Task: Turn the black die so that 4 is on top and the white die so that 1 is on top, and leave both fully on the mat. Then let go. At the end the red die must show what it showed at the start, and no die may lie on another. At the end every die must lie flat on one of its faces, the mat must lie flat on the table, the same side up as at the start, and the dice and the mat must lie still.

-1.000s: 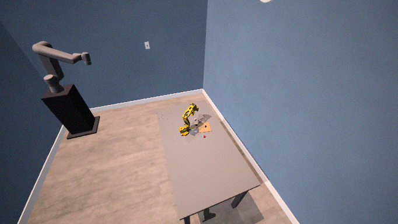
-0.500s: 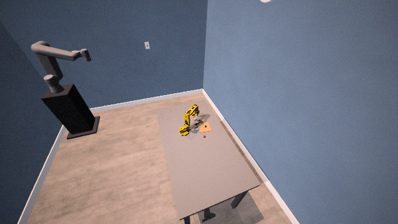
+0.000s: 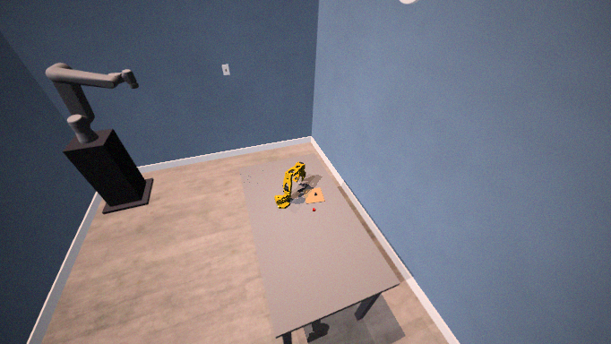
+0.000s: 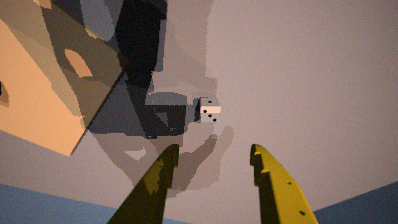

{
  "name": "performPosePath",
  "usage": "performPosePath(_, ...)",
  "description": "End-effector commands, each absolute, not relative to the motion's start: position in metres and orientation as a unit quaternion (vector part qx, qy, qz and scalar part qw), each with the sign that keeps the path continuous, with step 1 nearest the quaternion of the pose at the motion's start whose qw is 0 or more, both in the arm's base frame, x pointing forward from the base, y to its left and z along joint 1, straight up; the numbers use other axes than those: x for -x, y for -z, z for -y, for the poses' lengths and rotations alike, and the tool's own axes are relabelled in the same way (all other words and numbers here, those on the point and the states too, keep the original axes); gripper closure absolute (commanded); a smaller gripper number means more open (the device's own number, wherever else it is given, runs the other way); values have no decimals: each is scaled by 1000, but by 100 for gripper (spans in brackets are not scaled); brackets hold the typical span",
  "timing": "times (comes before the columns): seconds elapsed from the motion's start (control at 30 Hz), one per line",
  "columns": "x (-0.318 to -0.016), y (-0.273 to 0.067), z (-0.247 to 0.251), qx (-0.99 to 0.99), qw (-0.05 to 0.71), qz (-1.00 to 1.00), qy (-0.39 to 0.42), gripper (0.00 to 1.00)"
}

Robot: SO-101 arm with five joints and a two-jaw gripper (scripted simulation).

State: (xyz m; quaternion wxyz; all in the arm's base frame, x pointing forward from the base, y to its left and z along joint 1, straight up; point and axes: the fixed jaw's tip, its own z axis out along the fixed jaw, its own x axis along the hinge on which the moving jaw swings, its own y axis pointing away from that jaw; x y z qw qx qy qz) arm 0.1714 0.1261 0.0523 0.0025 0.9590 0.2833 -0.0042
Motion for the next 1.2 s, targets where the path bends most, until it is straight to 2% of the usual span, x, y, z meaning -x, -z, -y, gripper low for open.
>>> performPosePath(0.0,-174,-58,-132,-956,-6,-293,-14,75)
performPosePath(0.63,-174,-56,-132,-956,-6,-293,-14,75)
performPosePath(1.17,-176,-36,-133,-956,-6,-293,-14,75)
